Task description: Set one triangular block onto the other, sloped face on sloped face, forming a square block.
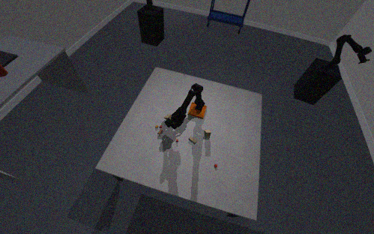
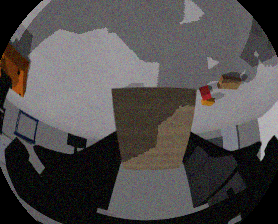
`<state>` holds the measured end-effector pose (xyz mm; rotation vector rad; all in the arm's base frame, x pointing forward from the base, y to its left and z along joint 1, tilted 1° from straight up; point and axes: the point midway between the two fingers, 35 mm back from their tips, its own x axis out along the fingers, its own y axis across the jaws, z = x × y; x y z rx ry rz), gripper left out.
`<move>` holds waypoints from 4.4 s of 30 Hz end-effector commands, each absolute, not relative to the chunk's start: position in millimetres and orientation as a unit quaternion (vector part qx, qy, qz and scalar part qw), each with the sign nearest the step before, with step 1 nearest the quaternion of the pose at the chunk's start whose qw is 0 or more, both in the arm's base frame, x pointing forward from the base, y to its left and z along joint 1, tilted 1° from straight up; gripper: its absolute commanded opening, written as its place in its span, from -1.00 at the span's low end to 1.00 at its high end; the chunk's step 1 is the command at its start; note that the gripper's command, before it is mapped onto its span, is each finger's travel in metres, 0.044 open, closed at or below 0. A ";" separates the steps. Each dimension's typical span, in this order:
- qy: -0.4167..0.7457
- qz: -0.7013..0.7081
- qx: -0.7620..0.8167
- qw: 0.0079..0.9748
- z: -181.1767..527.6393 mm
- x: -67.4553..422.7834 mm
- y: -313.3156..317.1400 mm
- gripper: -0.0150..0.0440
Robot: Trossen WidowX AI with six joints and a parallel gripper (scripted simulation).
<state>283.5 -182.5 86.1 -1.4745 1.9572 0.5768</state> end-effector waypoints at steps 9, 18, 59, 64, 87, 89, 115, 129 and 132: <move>0.739 0.215 -0.557 0.310 125.5 279.6 -180.7 -0.49; 0.745 0.207 -0.506 0.384 118.5 277.1 -185.7 -0.49; 0.690 0.113 -0.141 0.701 135.3 279.0 -190.2 -0.49; 0.689 0.114 -0.140 0.701 138.8 286.9 -166.9 -0.49; 0.683 0.124 -0.144 0.706 155.5 297.4 -55.9 -0.49; 0.683 0.126 -0.145 0.705 156.3 296.1 -46.1 -0.49; 0.685 0.131 -0.138 0.703 169.2 254.8 71.2 -0.49; 0.689 0.129 -0.131 0.701 175.9 212.8 121.0 -0.49; 0.689 0.129 -0.130 0.701 177.2 202.6 129.7 -0.49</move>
